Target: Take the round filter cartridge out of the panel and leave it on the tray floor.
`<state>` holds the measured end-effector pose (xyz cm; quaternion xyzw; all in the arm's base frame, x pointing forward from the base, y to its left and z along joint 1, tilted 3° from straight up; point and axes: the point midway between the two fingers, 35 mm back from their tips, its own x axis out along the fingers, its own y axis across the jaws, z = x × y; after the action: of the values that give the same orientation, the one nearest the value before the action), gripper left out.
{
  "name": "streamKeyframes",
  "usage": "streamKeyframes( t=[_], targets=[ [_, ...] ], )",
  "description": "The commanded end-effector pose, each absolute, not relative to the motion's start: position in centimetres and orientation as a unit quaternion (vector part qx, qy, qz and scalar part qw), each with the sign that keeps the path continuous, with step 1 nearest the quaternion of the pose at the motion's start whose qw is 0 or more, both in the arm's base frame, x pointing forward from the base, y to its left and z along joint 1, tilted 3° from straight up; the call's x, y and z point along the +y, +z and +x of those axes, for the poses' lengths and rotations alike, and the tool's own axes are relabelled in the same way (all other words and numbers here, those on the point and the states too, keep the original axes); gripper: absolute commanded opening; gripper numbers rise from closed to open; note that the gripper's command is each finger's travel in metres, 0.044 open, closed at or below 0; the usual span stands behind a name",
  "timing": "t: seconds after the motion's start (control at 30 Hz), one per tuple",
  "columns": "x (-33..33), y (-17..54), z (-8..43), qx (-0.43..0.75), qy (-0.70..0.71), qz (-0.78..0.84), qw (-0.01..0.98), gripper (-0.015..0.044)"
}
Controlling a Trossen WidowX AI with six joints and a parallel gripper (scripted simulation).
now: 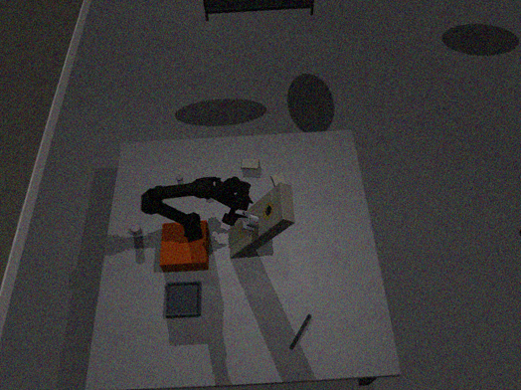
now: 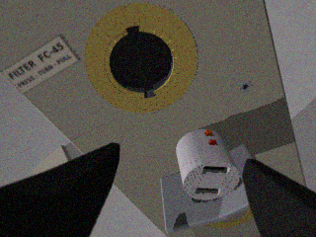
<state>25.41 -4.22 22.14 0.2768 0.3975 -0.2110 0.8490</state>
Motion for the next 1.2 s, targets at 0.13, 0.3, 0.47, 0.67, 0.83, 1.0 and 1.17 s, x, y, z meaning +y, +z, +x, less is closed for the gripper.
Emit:
streamKeyframes(
  t=[0.13,0.3,0.47,0.67,0.83,1.0,1.17],
  targets=[
    [-4.1,17.9,23.4,0.511,-0.081,0.03,0.855,0.0305],
    [-4.1,17.8,23.5,0.51,-0.081,0.03,0.856,0.0305],
    [-4.2,17.1,23.9,0.51,-0.081,0.03,0.856,0.0305],
    [-4.3,16.3,24.4,0.51,-0.081,0.03,0.856,0.0305],
    [-4.4,15.6,24.8,0.51,-0.081,0.03,0.856,0.0305],
    [-4.5,14.9,25.1,0.51,-0.081,0.03,0.856,0.0305],
    [-4.6,14.1,25.5,0.51,-0.081,0.03,0.856,0.0305]
  ],
)
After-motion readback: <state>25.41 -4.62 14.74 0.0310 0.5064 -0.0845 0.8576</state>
